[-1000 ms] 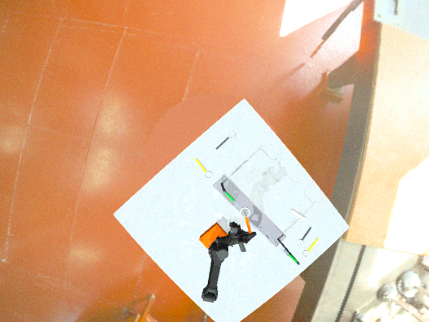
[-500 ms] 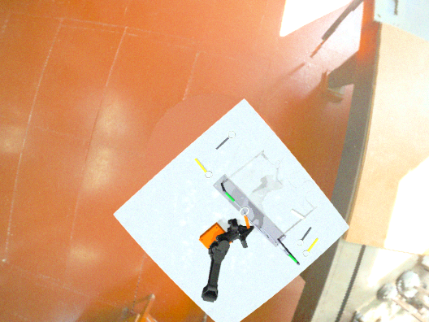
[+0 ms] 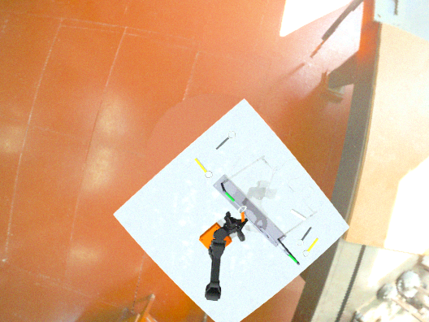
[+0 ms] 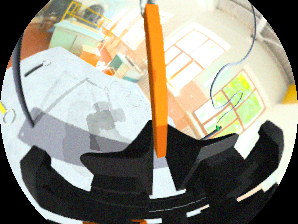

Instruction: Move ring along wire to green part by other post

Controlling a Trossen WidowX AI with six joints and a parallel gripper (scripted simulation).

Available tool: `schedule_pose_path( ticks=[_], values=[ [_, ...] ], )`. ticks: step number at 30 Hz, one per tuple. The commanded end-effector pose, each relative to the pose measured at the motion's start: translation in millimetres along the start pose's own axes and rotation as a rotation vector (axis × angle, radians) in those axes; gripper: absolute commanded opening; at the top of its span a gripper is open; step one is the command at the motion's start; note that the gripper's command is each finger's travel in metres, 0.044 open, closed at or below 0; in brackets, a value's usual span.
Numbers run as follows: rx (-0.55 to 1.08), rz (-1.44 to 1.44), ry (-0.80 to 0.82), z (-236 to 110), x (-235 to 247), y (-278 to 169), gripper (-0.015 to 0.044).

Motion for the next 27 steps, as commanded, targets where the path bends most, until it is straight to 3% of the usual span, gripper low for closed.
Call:
schedule_pose_path(
  ticks=[1, 27],
  values=[
    [0.009, 0.108, 0.032, -3, 10, 5, -0.0150],
    [0.065, 0.603, 0.253, -23, 71, 37, -0.0150]
  ],
)
Point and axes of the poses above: the point midway between the two fingers, 35 mm back from their tips, its own z axis out along the fingers, its own x axis across the jaws, y = z × x, the point moved 8 cm from there along -z, back along the fingers, and after that the axes turned 1 degree about -z, right-handed, at the moved point
